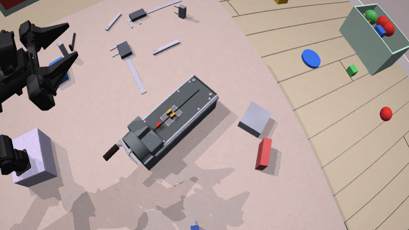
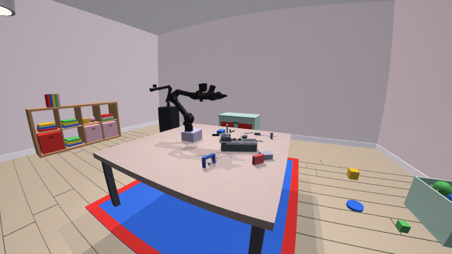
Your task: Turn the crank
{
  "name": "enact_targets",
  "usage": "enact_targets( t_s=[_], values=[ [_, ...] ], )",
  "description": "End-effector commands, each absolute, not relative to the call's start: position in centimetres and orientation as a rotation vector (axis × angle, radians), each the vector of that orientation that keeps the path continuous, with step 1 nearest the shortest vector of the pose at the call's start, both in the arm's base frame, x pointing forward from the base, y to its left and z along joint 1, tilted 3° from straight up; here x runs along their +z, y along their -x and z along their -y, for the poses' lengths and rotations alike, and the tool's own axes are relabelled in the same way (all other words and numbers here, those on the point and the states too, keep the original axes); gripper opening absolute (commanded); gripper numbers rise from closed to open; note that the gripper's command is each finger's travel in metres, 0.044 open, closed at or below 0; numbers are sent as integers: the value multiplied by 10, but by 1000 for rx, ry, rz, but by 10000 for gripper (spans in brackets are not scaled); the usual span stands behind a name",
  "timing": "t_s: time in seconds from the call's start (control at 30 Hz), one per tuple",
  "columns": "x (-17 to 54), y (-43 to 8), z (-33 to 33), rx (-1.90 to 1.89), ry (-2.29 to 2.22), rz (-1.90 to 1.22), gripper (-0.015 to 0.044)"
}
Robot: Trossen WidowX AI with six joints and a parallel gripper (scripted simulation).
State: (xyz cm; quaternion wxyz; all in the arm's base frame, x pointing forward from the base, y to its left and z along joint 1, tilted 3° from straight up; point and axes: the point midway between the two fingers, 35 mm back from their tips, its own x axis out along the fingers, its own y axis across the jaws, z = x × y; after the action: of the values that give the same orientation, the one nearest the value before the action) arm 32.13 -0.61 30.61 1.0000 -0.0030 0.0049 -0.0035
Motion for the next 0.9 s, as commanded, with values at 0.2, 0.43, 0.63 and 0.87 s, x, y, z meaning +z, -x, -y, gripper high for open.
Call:
enact_targets(
  t_s=[0.2,0.43,0.63,0.87],
  values=[
    [302,-342,12,-9,249,-124,440],
    [294,-368,21,28,550,-270,440],
    [284,-387,29,96,798,-391,440],
    [270,-407,39,219,1081,-516,440]
  ],
)
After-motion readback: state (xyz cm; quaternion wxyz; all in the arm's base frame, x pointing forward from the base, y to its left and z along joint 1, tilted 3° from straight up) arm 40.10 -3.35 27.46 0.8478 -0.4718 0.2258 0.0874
